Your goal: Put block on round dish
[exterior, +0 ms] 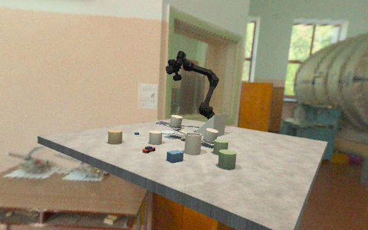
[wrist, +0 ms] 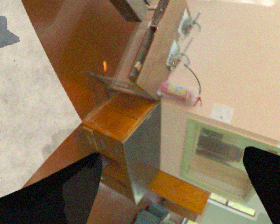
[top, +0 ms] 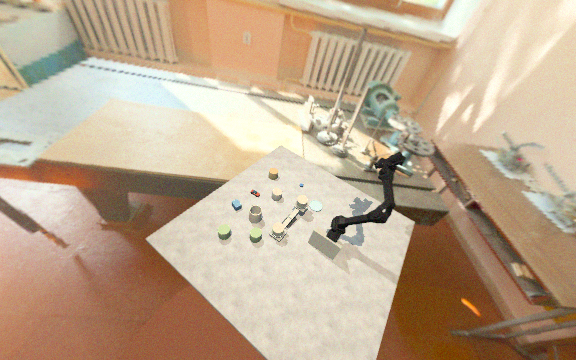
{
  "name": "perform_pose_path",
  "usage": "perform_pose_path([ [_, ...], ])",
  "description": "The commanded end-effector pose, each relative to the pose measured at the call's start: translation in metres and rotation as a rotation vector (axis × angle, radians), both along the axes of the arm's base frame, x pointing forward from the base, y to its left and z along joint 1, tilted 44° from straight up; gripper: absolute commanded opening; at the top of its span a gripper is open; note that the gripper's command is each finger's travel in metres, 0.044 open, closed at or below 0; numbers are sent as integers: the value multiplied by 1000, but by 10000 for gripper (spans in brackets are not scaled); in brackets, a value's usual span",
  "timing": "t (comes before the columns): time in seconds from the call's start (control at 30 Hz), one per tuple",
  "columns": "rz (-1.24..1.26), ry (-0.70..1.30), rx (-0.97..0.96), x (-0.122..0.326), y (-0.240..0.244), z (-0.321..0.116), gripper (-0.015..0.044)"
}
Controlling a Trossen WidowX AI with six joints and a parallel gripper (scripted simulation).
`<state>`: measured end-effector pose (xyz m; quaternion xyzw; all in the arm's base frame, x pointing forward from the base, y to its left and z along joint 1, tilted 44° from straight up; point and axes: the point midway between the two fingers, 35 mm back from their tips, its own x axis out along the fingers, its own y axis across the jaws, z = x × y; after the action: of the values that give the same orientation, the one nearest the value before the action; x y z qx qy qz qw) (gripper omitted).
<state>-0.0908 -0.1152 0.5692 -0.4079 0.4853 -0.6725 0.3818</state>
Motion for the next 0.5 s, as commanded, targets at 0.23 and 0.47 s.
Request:
perform_pose_path([
  [0.23, 217, -46, 9, 73, -35, -15, 440],
  [0.47, 447, -99, 56, 156, -50, -43, 440],
])
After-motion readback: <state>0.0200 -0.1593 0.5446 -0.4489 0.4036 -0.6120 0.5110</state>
